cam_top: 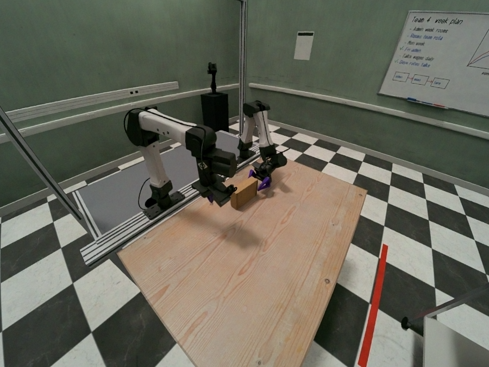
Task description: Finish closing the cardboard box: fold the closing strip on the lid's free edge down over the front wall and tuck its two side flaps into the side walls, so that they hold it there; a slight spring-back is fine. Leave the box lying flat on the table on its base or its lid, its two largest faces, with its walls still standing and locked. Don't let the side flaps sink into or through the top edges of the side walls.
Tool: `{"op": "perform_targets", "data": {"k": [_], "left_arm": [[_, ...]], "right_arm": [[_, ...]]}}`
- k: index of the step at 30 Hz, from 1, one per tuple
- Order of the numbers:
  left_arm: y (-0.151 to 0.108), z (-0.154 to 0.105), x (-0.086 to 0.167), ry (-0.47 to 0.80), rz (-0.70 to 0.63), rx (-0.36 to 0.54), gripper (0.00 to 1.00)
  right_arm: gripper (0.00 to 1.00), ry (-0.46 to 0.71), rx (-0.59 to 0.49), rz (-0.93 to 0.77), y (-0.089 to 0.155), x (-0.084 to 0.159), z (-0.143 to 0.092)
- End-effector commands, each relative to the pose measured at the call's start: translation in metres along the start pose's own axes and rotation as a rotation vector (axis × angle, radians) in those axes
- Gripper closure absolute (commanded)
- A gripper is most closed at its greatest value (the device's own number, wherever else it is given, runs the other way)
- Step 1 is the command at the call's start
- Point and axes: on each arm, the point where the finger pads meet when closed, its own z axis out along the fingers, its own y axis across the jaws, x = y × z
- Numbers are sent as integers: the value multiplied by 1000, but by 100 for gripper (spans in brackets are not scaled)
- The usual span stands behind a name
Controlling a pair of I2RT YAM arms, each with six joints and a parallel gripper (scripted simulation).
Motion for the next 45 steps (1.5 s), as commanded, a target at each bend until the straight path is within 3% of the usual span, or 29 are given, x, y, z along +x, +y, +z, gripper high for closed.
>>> {"op": "perform_targets", "data": {"k": [1, 45], "left_arm": [[10, -10, -14, -15, 37, -18, 20], [8, -48, -11, -10, 28, -17, 20]], "right_arm": [[99, -9, -3, -13, 1, -1, -3], [99, -9, -3, -13, 1, -1, -3]]}}
